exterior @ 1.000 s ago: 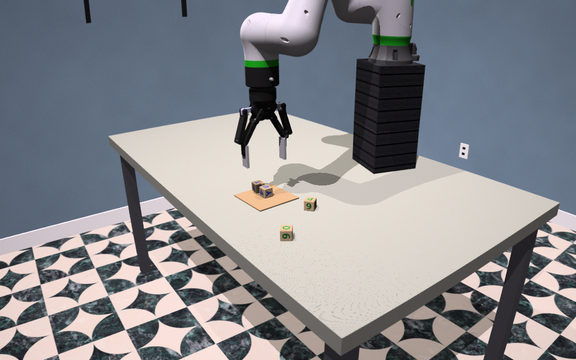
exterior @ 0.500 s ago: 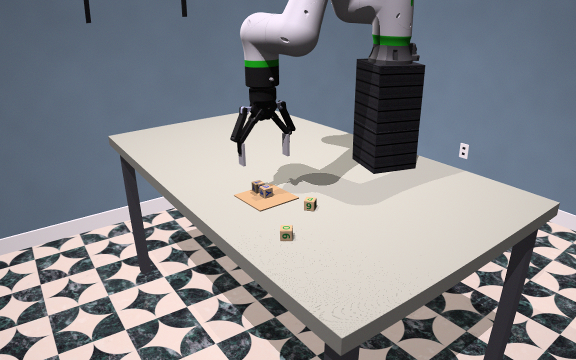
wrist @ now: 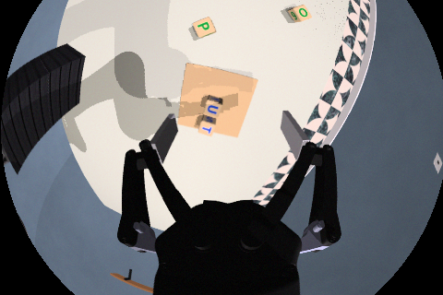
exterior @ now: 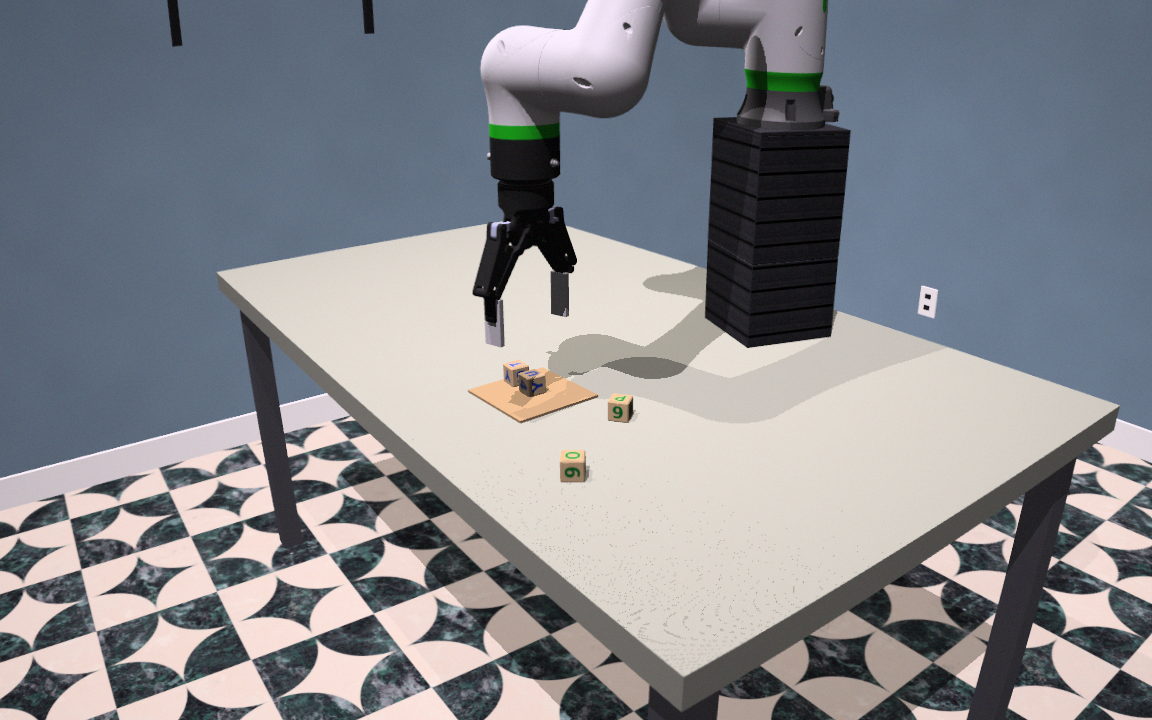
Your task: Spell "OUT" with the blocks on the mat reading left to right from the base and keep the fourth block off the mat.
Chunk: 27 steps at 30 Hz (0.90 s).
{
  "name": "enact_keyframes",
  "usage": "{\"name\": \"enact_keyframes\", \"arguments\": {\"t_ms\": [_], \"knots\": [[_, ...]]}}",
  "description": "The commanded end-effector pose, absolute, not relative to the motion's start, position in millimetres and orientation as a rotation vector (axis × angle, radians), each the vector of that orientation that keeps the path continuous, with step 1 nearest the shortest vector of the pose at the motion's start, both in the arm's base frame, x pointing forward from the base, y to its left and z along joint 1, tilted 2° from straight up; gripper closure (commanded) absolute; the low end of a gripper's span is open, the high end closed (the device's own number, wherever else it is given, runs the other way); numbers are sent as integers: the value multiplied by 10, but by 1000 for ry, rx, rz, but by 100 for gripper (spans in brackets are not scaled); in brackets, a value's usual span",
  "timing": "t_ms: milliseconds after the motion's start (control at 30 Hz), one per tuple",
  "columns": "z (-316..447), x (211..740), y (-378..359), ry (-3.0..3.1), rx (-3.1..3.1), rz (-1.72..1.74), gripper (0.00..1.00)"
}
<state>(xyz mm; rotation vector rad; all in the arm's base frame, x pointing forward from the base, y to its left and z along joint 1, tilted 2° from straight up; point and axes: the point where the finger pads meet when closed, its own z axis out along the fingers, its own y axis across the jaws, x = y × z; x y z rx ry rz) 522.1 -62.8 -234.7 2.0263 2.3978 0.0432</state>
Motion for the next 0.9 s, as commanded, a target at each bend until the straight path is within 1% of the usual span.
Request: {"name": "enact_keyframes", "arguments": {"t_ms": [0,467,533,567,867], "knots": [[-2348,5314,-526,2539,1859,55,0],[-2345,5569,-198,2854,1310,56,0],[-2345,5569,-198,2854,1310,56,0],[-2344,5621,-124,2907,1182,56,0],[-2341,5764,99,3030,801,55,0]]}}
